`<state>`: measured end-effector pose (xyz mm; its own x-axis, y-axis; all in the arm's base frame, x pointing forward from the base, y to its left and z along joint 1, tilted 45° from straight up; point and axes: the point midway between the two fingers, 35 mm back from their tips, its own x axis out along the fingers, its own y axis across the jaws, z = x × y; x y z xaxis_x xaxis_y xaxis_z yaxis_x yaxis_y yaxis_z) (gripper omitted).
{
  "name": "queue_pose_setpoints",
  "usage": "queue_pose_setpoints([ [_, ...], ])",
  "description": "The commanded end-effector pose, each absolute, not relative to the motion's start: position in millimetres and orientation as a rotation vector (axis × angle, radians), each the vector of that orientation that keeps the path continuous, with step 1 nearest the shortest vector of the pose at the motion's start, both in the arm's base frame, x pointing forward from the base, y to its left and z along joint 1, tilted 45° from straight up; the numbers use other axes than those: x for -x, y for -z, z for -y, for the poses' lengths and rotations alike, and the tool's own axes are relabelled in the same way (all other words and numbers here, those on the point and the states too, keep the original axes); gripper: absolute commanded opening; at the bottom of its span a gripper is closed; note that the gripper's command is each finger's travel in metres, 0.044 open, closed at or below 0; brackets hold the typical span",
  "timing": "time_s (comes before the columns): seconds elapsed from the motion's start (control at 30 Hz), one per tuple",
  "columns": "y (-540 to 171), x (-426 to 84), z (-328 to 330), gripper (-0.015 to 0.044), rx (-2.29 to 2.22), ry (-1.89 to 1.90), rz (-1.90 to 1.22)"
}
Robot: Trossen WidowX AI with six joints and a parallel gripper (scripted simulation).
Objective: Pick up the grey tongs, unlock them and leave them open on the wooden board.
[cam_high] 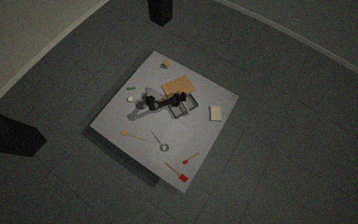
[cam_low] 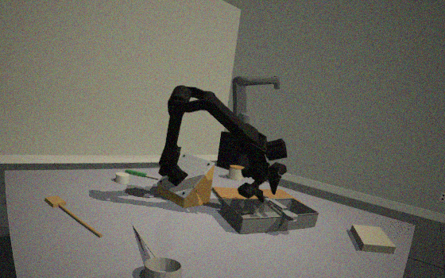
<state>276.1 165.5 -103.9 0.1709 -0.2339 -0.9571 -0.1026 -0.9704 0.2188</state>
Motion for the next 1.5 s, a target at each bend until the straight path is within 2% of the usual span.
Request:
queue_pose_setpoints([
  [0.0, 112.8, -276.2, -161.6, 0.026, -2.311, 1.937, 0.338],
  [0.87, 146.0, -279.8, -151.2, 0.026, -2.311, 1.936, 0.339],
  [1.0, 142.8, -280.6, -153.4, 0.0155, -2.32, 1.932, 0.338],
  [1.47, 142.8, -280.6, -153.4, 0.0062, -2.32, 1.932, 0.338],
])
